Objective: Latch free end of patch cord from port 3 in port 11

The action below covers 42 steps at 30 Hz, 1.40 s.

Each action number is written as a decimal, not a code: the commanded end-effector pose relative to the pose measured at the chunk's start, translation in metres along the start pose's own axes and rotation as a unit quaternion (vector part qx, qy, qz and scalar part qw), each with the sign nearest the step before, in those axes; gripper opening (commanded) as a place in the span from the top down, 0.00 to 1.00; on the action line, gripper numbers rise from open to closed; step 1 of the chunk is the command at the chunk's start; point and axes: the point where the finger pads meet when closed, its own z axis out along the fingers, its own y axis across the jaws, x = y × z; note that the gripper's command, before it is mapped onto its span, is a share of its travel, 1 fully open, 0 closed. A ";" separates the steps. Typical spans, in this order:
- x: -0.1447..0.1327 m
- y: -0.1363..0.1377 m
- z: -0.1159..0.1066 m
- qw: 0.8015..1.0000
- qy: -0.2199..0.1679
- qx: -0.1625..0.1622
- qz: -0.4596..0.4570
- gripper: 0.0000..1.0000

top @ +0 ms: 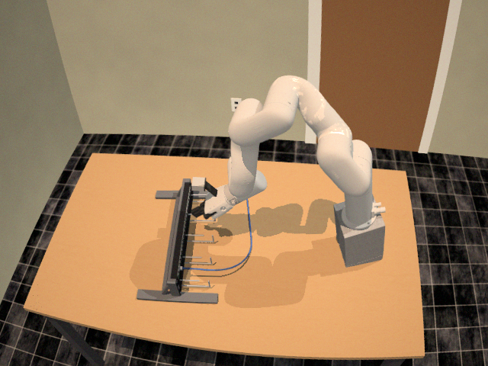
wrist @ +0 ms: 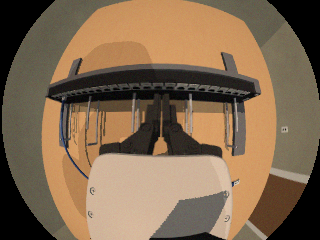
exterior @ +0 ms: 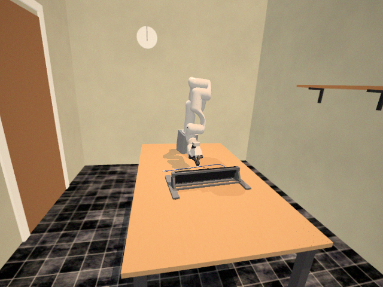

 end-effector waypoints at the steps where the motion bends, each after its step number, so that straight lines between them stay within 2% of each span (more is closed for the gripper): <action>1: 0.002 0.000 0.000 1.000 0.002 0.000 0.000 1.00; 32: 0.002 0.000 0.000 1.000 0.002 0.000 0.000 1.00; 37: 0.002 0.000 -0.005 1.000 0.002 0.000 0.000 1.00; 42: 0.002 0.000 -0.029 1.000 0.002 0.000 0.000 1.00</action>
